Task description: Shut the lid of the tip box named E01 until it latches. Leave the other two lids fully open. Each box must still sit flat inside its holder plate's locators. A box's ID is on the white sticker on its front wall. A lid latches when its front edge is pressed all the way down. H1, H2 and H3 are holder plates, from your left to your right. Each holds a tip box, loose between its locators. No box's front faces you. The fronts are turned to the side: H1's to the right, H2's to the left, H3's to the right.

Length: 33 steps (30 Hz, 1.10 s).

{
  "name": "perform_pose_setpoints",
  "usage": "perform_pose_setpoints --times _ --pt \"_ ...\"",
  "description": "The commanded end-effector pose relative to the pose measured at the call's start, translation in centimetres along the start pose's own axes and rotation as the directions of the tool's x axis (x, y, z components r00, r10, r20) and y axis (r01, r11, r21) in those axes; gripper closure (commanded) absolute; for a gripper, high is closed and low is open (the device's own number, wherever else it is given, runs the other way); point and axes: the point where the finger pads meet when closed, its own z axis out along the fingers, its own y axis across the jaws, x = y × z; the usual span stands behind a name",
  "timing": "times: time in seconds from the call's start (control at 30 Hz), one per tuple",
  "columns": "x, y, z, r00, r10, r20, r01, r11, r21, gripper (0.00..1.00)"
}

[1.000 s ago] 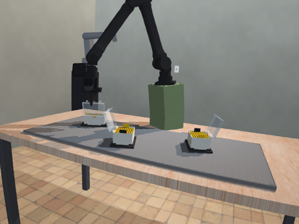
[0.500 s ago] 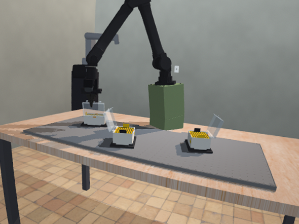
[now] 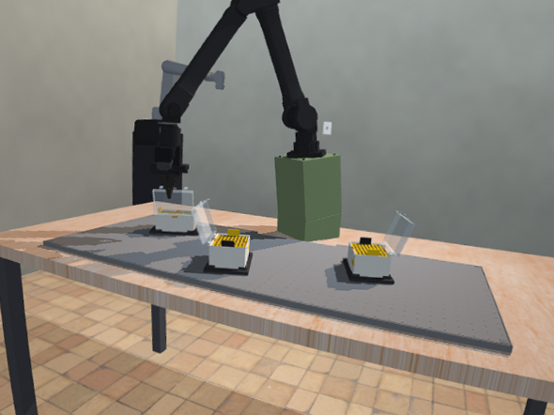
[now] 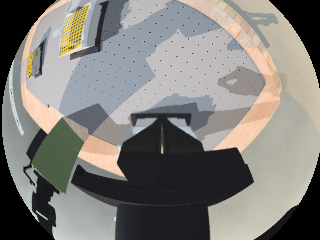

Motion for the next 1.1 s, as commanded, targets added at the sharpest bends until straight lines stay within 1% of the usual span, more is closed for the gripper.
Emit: perform_pose_setpoints --times 0.0,0.7,0.83,1.07 --pt "0.3 0.0 0.3 1.0 0.004 0.003 -0.004 1.0 0.006 1.0" --pt "0.3 0.0 0.3 1.0 0.004 0.003 -0.004 1.0 0.006 1.0" --pt "0.8 -0.7 -0.9 1.0 0.0 0.013 -0.001 0.999 0.032 1.0" --pt "1.7 -0.5 -0.7 1.0 0.001 0.01 -0.001 1.0 0.025 1.0"
